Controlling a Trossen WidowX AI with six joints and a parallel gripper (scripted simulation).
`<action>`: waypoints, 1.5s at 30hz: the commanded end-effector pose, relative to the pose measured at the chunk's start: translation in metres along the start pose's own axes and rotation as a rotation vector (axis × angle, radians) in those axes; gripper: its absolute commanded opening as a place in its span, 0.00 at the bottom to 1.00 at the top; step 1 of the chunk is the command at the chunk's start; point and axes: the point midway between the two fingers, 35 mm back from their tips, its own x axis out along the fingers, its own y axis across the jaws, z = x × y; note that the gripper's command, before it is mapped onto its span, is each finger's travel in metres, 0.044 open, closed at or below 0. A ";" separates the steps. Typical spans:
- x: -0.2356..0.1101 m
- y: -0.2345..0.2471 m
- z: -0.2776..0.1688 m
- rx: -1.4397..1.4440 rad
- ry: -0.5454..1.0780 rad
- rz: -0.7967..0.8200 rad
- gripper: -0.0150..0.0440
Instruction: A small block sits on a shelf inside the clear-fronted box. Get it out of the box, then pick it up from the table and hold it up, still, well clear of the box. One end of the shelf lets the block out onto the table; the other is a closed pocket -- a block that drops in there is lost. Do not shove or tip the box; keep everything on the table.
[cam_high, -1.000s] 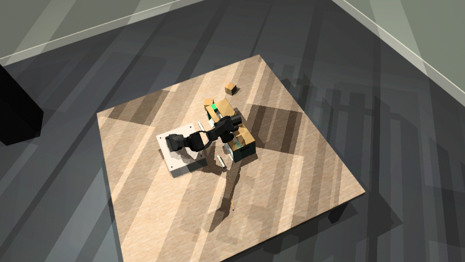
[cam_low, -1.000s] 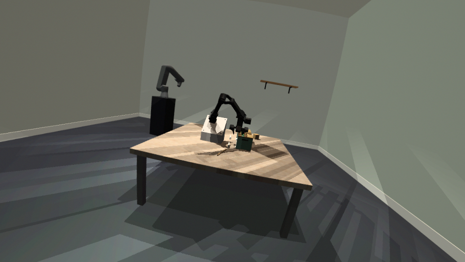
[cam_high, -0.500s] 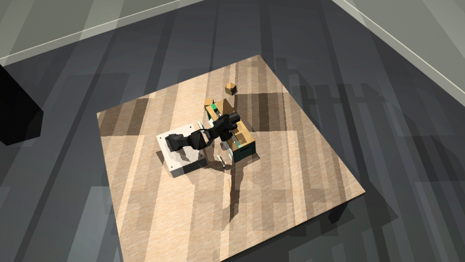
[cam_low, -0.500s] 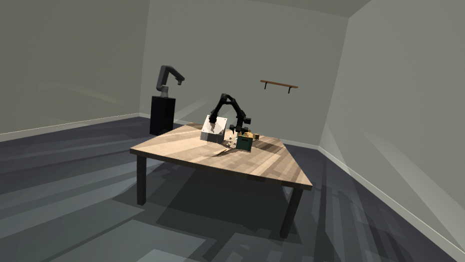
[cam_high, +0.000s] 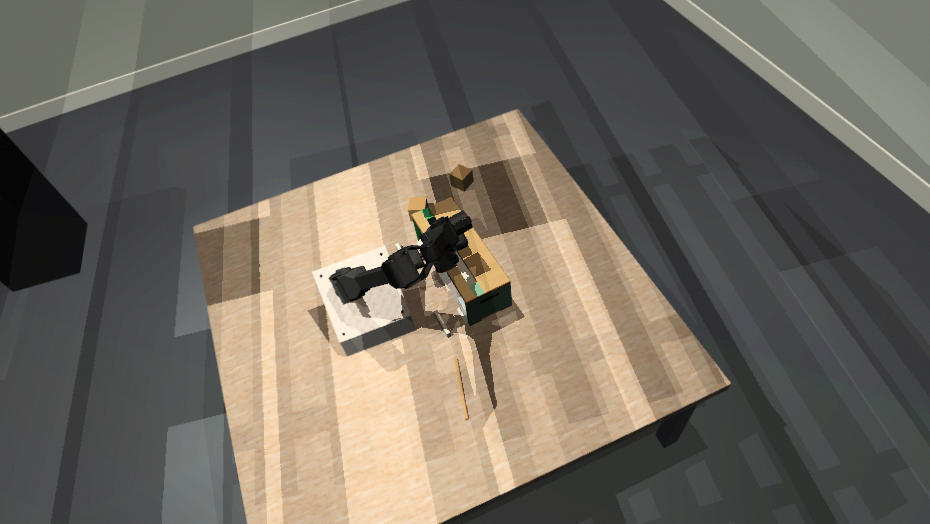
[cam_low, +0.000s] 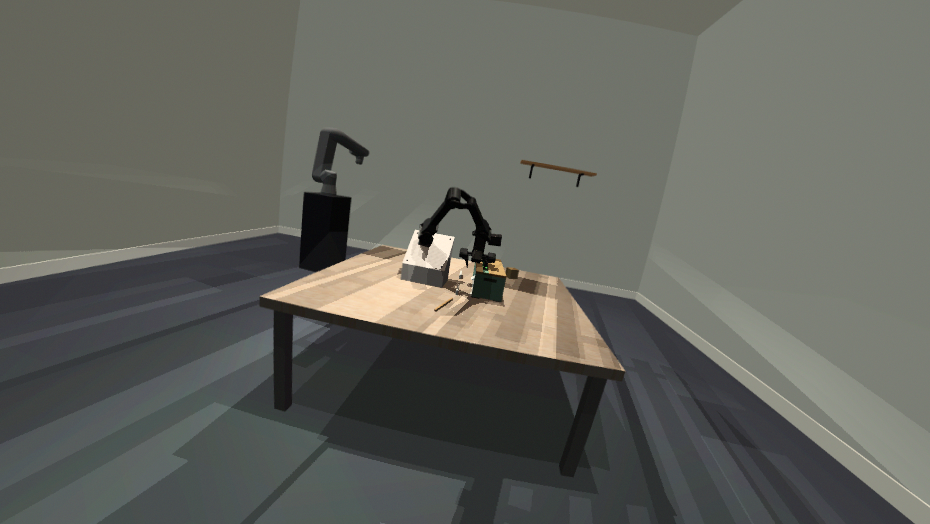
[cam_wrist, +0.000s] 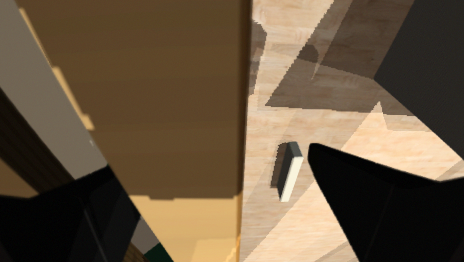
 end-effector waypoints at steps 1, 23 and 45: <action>0.004 0.000 -0.012 0.003 0.006 -0.001 0.93; 0.005 -0.003 -0.013 0.003 0.006 -0.001 0.93; 0.012 -0.003 -0.034 0.003 0.007 -0.001 0.93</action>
